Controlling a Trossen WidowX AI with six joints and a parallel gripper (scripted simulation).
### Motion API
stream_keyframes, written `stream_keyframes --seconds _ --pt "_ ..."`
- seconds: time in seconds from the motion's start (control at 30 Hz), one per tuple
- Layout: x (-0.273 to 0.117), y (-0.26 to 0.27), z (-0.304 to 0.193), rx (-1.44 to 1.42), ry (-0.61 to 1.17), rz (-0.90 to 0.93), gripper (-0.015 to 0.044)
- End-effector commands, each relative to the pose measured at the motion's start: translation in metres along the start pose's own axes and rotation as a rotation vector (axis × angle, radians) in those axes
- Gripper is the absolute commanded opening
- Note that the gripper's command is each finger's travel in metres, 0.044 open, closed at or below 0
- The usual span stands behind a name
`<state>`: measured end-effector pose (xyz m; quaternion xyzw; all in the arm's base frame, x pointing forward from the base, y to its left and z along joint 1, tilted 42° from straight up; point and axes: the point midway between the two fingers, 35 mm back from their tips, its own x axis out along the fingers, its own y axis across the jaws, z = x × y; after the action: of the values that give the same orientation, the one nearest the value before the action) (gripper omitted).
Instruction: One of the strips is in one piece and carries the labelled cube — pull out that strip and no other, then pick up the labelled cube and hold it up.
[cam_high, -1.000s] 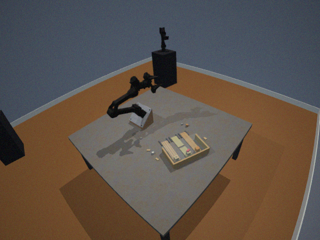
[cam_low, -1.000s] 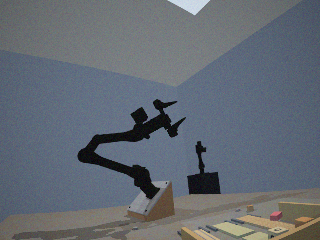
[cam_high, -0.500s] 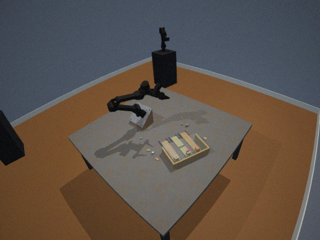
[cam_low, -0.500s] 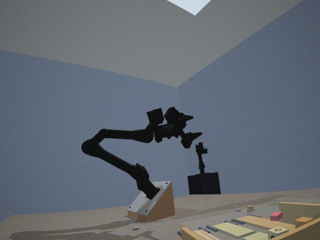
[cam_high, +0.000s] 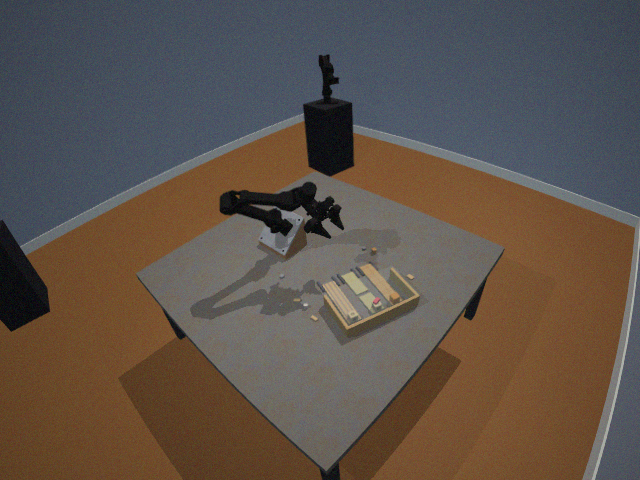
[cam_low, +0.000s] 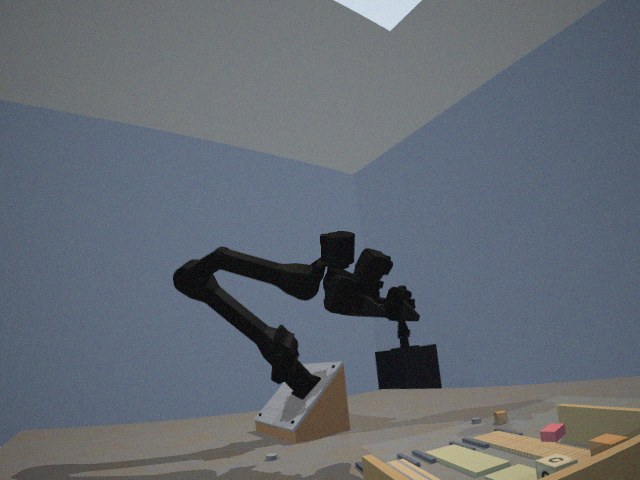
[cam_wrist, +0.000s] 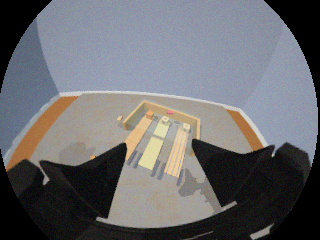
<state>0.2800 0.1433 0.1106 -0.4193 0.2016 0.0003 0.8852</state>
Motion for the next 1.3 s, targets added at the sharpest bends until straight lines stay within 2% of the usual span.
stream_keyframes --seconds 0.0,0.53,0.63,1.03,1.17,1.27 --pt "0.014 -0.009 -0.019 0.122 0.077 -0.045 0.0400" --pt "0.014 -0.009 -0.019 0.122 0.077 -0.045 0.0400" --pt "0.026 -0.010 -0.021 0.139 0.145 -0.039 0.0321" --pt "0.099 -0.046 -0.072 0.369 0.786 -0.073 0.0006" --pt "0.107 -0.064 -0.094 0.456 1.000 -0.133 0.0000" --pt "0.108 -0.067 -0.098 0.471 1.037 -0.146 0.0000"
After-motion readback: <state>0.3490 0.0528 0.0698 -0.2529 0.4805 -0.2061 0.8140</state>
